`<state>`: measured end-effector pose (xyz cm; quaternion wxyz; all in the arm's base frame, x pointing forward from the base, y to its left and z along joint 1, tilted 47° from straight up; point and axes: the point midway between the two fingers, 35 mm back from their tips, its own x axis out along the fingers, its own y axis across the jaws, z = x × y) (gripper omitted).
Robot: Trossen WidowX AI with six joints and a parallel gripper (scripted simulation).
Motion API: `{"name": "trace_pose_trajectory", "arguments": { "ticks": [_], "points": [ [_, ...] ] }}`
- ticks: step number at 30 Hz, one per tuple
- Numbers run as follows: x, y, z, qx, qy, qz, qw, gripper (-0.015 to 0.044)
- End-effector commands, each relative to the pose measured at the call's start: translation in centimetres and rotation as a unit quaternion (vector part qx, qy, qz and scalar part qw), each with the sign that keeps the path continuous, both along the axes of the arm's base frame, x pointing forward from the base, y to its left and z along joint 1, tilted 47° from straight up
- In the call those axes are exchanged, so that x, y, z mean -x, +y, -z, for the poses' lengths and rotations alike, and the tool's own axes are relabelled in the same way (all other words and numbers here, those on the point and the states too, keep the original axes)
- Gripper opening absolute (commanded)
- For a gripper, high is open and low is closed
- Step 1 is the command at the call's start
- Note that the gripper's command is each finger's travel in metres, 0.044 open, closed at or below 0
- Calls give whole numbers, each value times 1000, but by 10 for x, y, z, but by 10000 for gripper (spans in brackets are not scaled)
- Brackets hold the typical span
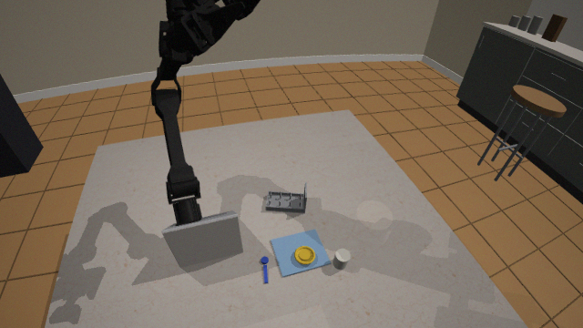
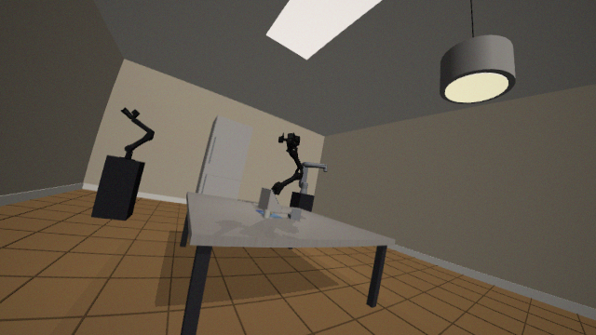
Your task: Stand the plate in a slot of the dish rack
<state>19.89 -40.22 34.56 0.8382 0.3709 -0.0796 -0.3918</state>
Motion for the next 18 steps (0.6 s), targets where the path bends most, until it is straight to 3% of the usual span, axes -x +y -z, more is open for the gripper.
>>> {"name": "trace_pose_trajectory", "arguments": {
  "ticks": [1,18],
  "points": [
    [-16,-2,24,-17,42,-28,999,400],
    [-85,29,156,-98,237,-207,944,400]
  ]
}}
